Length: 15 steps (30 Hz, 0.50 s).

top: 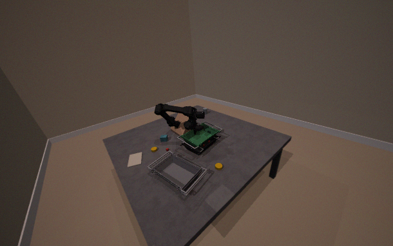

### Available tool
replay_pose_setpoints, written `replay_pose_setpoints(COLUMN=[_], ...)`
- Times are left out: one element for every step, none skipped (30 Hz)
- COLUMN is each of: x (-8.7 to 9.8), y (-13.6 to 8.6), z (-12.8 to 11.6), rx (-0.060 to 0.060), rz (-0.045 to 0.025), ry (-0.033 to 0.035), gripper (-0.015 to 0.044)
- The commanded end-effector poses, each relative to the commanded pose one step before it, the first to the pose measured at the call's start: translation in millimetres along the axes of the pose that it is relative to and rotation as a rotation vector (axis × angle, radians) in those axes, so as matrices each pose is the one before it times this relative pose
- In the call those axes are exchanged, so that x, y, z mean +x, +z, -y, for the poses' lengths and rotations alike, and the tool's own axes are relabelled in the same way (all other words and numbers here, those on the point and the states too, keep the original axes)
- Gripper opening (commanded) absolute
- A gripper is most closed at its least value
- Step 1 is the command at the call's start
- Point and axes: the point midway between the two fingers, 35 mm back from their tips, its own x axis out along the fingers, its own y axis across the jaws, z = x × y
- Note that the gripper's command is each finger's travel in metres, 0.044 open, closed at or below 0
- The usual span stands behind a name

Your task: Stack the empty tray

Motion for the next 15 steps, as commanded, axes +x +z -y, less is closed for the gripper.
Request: replay_pose_setpoints(x=[4.29, 0.0, 0.0, 0.0, 0.0, 0.0, 0.0, 0.0, 0.0, 0.0, 0.0, 0.0, 0.0, 0.0, -3.89], y=[0.07, 0.0, 0.0, 0.0, 0.0, 0.0, 0.0, 0.0, 0.0, 0.0, 0.0, 0.0, 0.0, 0.0, -0.01], z=[4.68, 0.0, 0.0, 0.0, 0.0, 0.0, 0.0, 0.0, 0.0, 0.0, 0.0, 0.0, 0.0, 0.0, -4.38], rx=[-0.0177, 0.0, 0.0, 0.0, 0.0, 0.0, 0.0, 0.0, 0.0, 0.0, 0.0, 0.0, 0.0, 0.0, 0.0175], rz=[-0.00179, 0.0, 0.0, 0.0, 0.0, 0.0, 0.0, 0.0, 0.0, 0.0, 0.0, 0.0, 0.0, 0.0, 0.00173], ry=[-0.02322, 0.0, 0.0, 0.0, 0.0, 0.0, 0.0, 0.0, 0.0, 0.0, 0.0, 0.0, 0.0, 0.0, 0.02225], gripper=[0.0, 0.0, 0.0, 0.0, 0.0, 0.0, 0.0, 0.0, 0.0, 0.0, 0.0, 0.0, 0.0, 0.0, 0.0])
